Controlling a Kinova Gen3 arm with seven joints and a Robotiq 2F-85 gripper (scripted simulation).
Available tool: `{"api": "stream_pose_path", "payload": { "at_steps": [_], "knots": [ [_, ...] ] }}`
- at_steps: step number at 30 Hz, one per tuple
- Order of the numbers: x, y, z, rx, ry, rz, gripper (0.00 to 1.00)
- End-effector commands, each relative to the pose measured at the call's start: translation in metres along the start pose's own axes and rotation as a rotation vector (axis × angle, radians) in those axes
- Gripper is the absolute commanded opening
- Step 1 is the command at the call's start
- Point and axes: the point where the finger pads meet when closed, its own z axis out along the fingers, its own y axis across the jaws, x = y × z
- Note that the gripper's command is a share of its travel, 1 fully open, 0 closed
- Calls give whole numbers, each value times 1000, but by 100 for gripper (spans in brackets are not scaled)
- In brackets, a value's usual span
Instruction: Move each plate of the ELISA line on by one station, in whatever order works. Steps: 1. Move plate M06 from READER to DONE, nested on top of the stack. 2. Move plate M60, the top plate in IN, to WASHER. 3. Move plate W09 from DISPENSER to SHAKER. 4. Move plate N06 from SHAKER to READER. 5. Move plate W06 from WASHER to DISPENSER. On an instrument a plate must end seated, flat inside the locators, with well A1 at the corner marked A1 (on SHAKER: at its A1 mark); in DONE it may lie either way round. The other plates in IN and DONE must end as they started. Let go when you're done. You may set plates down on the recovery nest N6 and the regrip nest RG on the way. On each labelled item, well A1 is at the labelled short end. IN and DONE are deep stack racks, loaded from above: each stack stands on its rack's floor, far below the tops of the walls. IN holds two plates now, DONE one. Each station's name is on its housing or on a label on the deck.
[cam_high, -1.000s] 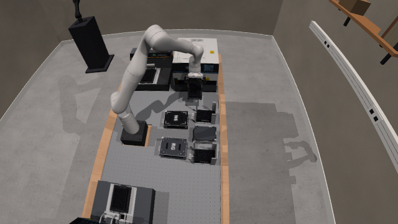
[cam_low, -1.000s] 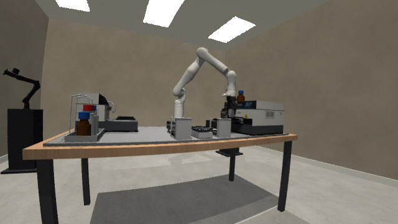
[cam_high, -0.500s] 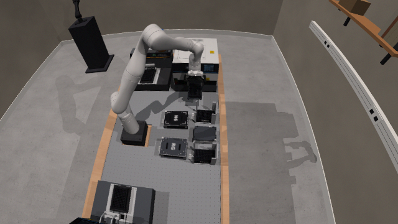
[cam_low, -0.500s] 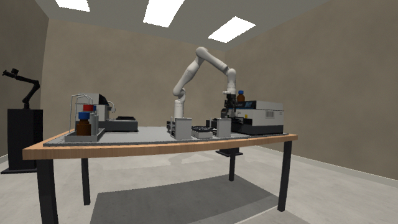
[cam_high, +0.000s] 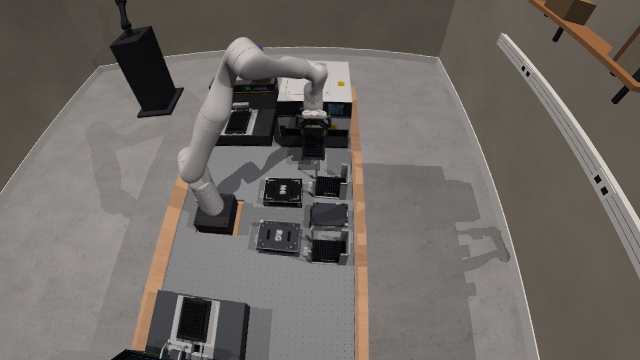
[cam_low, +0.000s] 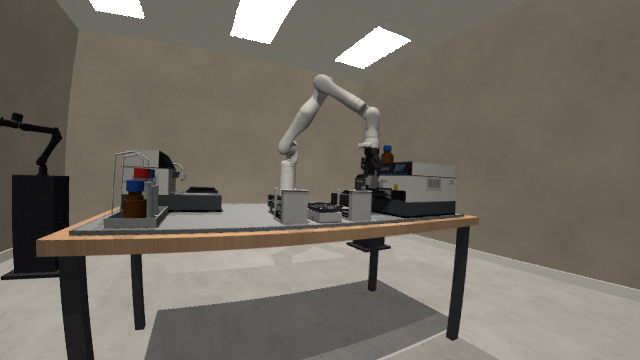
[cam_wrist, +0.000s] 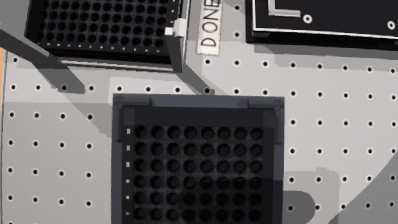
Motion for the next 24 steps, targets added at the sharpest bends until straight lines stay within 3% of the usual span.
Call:
{"api": "stream_pose_path", "payload": {
  "at_steps": [1,24],
  "knots": [
    [0,0,-6,1,-1,0,100],
    [0,0,-25,1,-1,0,100]
  ]
}}
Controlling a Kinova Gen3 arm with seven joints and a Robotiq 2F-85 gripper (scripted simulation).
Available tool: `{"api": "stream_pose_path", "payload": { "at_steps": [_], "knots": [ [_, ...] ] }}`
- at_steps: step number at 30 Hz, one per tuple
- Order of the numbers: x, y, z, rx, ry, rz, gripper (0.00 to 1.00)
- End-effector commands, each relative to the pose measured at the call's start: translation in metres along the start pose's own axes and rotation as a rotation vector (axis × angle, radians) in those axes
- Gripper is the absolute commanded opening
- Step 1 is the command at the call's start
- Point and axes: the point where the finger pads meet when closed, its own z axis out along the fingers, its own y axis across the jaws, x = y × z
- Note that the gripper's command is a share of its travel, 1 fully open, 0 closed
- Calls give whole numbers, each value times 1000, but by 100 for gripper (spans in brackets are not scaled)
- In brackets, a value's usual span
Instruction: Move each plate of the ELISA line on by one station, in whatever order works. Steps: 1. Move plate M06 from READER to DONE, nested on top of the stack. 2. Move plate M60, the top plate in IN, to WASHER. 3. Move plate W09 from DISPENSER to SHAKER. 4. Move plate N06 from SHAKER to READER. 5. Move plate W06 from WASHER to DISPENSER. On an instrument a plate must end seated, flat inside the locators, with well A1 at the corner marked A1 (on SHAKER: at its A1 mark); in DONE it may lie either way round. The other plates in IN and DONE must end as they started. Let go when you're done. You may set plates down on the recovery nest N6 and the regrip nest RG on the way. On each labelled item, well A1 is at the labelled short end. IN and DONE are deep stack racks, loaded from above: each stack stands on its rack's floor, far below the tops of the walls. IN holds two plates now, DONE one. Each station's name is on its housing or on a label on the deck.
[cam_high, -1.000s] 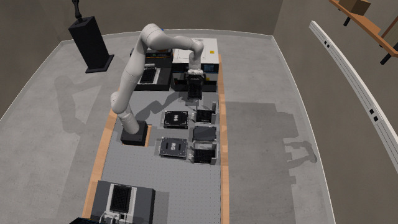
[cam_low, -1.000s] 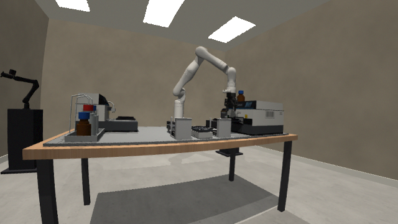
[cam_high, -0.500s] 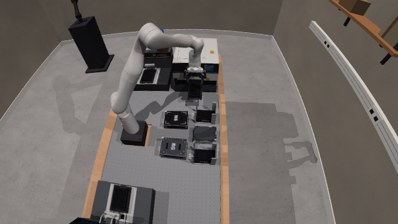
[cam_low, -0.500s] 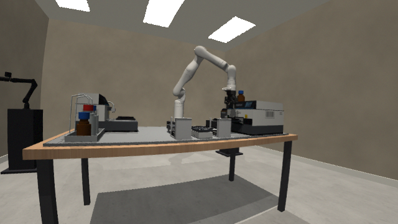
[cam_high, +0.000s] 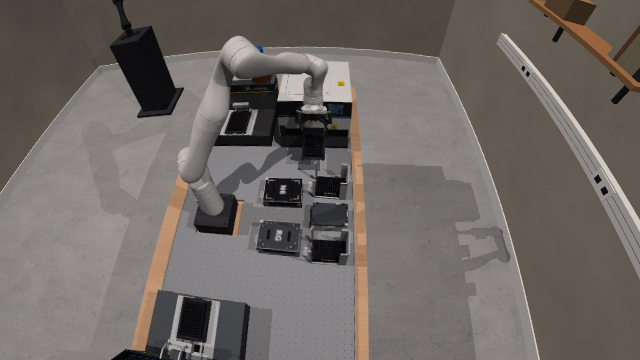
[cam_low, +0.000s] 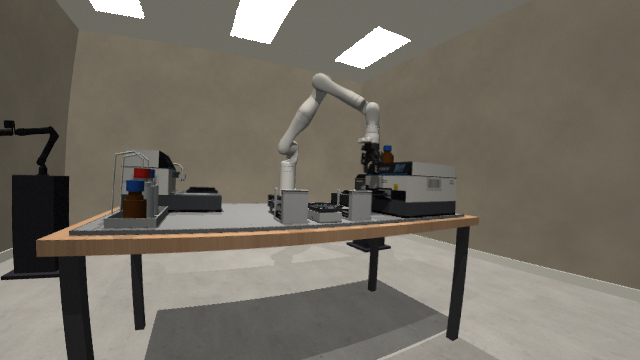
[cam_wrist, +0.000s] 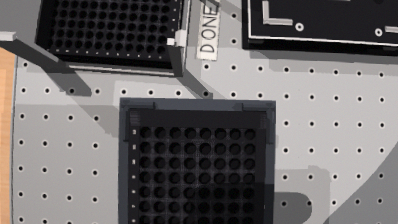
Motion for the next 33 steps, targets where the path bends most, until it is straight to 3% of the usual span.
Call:
{"api": "stream_pose_path", "payload": {
  "at_steps": [1,4,33],
  "knots": [
    [0,0,-1,2,-1,0,100],
    [0,0,-1,2,-1,0,100],
    [-1,89,-1,1,-1,2,100]
  ]
}}
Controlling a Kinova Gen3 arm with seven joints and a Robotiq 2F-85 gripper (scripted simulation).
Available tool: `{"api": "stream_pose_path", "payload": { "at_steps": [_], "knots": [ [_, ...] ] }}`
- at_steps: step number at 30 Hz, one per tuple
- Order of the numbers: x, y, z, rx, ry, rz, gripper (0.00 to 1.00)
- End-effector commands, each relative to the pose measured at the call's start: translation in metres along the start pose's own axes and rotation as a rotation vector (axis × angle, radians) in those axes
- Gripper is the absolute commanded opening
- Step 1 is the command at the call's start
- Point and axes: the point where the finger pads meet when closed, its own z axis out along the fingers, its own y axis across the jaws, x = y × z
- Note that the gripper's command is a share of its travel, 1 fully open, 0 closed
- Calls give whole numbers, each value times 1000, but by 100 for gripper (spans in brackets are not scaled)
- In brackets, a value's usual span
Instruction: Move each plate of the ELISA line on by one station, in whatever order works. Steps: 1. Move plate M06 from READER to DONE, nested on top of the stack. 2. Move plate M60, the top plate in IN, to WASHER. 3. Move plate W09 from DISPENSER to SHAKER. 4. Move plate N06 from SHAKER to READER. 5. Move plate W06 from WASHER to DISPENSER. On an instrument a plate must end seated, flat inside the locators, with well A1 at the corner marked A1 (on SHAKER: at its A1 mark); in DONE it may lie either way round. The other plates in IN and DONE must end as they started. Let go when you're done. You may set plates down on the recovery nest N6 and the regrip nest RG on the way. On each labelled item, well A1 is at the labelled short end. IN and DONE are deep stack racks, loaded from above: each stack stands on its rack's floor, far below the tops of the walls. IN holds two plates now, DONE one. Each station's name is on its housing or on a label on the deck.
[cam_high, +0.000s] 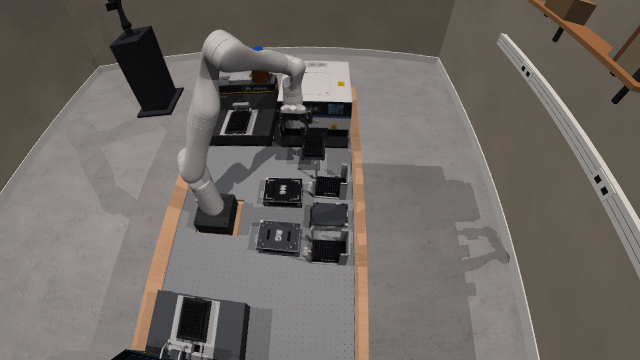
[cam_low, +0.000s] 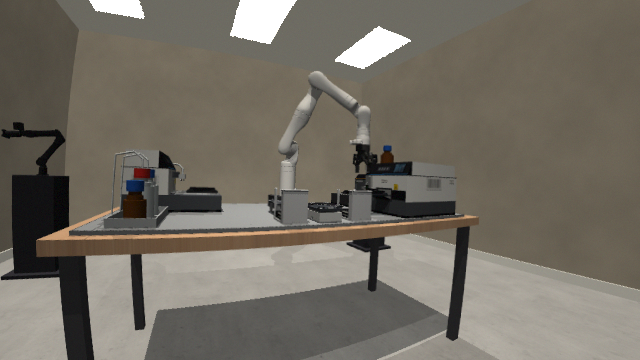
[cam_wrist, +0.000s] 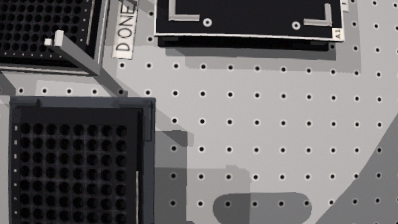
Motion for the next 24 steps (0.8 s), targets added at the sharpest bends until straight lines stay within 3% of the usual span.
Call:
{"api": "stream_pose_path", "payload": {
  "at_steps": [1,24],
  "knots": [
    [0,15,-1,2,-1,0,100],
    [-1,77,-1,2,-1,1,100]
  ]
}}
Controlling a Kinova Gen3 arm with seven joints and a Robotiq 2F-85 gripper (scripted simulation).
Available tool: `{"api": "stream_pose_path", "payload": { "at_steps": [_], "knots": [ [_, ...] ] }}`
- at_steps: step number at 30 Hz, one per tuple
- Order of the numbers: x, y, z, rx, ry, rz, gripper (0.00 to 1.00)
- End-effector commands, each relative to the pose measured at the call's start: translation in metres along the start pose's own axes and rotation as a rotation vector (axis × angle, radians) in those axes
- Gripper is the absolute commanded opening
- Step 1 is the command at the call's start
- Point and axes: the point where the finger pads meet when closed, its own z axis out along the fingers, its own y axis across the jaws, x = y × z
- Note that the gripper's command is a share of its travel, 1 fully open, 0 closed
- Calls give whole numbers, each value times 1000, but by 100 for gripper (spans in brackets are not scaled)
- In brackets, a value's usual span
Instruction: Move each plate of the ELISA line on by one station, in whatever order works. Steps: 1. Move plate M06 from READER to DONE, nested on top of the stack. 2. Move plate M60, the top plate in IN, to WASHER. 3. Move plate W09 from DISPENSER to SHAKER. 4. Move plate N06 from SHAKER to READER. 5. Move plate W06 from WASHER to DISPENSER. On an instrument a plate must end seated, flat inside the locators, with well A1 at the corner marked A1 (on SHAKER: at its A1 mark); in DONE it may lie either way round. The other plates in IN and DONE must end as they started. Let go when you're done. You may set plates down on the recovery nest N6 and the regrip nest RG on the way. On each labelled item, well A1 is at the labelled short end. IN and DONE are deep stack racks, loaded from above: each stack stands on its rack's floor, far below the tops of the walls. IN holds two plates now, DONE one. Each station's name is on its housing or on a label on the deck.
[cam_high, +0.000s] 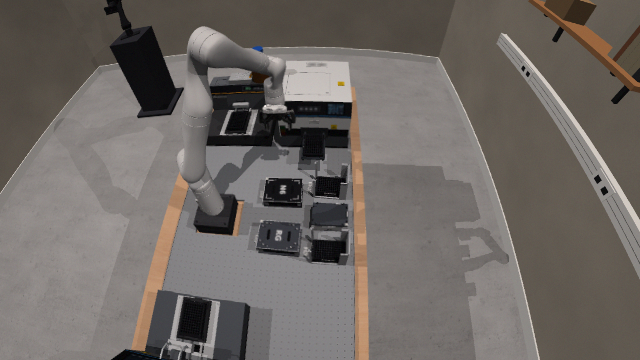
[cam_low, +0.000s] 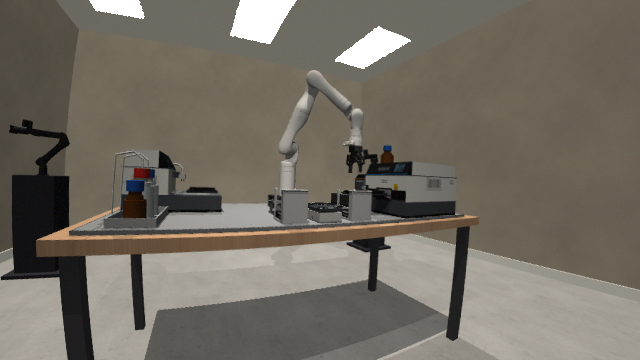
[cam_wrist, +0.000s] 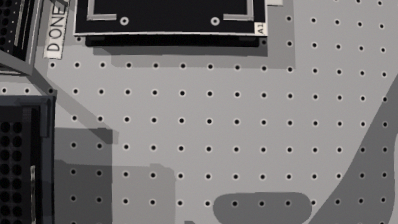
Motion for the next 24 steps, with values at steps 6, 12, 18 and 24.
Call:
{"api": "stream_pose_path", "payload": {
  "at_steps": [6,12,18,24],
  "knots": [
    [-1,28,-1,2,-1,1,100],
    [-1,48,-1,2,-1,1,100],
    [-1,61,0,2,-1,1,100],
    [-1,80,0,1,-1,2,100]
  ]
}}
